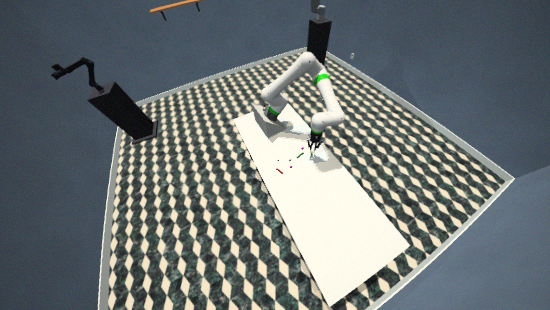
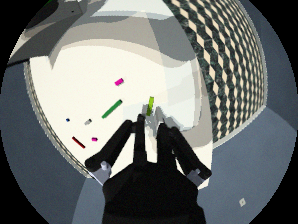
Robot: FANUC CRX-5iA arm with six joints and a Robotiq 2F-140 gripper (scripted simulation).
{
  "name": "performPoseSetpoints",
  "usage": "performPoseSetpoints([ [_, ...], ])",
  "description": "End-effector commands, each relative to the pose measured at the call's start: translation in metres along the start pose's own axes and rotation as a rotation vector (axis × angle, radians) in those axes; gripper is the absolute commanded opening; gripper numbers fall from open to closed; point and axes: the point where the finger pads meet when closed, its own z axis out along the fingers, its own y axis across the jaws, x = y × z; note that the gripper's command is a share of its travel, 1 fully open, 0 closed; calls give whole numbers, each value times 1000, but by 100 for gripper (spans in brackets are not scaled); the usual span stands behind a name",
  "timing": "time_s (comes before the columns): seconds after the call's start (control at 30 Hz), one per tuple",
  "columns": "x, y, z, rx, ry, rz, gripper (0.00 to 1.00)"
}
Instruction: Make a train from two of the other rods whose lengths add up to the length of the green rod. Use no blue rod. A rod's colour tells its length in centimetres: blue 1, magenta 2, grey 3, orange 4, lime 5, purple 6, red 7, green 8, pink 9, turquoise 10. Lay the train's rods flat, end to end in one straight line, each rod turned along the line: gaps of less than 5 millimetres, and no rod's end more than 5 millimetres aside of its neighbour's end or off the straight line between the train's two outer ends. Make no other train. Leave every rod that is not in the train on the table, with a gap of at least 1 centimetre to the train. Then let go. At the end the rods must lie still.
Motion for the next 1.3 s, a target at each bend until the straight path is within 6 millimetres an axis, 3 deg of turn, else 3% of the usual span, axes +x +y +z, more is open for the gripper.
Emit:
performPoseSetpoints([
  [0.0, 0, 0, 4, 0, 0, 0, 15],
  [0.33, 0, 0, 15, 0, 0, 0, 15],
  [1.27, 0, 0, 18, 0, 0, 0, 15],
])
